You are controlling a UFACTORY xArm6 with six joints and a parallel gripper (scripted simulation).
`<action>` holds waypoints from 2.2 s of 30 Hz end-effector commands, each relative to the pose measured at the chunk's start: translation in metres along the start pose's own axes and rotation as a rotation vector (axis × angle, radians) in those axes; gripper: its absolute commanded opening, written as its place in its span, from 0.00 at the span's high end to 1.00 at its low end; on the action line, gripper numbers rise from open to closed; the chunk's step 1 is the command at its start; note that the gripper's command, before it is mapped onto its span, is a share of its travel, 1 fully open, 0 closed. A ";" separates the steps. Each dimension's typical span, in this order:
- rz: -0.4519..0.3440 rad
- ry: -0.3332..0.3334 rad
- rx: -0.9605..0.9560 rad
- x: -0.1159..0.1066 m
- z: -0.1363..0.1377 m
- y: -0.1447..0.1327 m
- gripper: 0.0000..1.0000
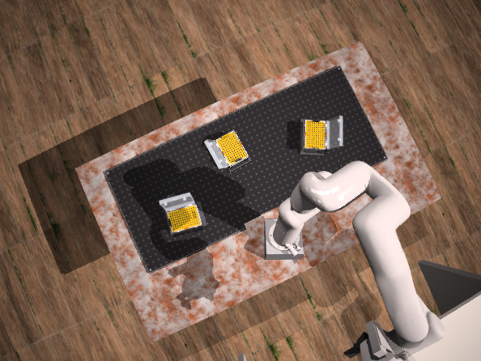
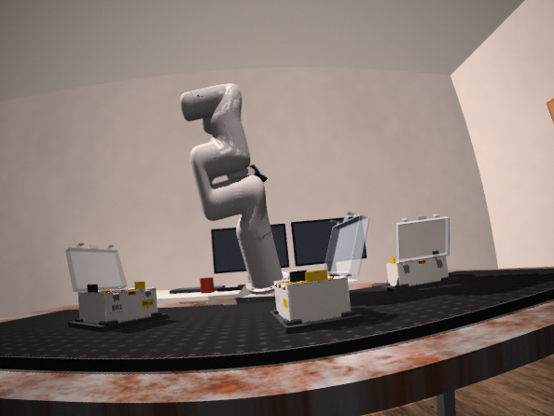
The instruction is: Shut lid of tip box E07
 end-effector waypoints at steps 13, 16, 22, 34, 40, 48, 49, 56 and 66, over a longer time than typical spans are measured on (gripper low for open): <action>0.088 -0.031 0.003 0.051 -0.021 0.041 0.00; 0.118 -0.045 0.003 0.054 -0.023 0.042 0.00; 0.176 -0.071 0.003 0.074 -0.029 0.059 0.00; 0.261 -0.117 0.001 0.106 -0.038 0.091 0.00; 0.342 -0.169 -0.001 0.126 -0.043 0.108 0.00; 0.342 -0.169 -0.001 0.144 -0.042 0.138 0.00; 0.342 -0.169 -0.001 0.144 -0.042 0.138 0.00; 0.420 -0.227 -0.003 0.164 -0.044 0.162 0.00; 0.493 -0.292 -0.005 0.185 -0.043 0.192 0.00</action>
Point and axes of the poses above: the point where the finger pads meet when closed, its own x axis out along the fingers, its own z axis across the jaws, y = z × x, the point moved 10 cm from there along -x, back along the fingers, and after that the axes turned 13 degrees about x, right-handed, at the moved point
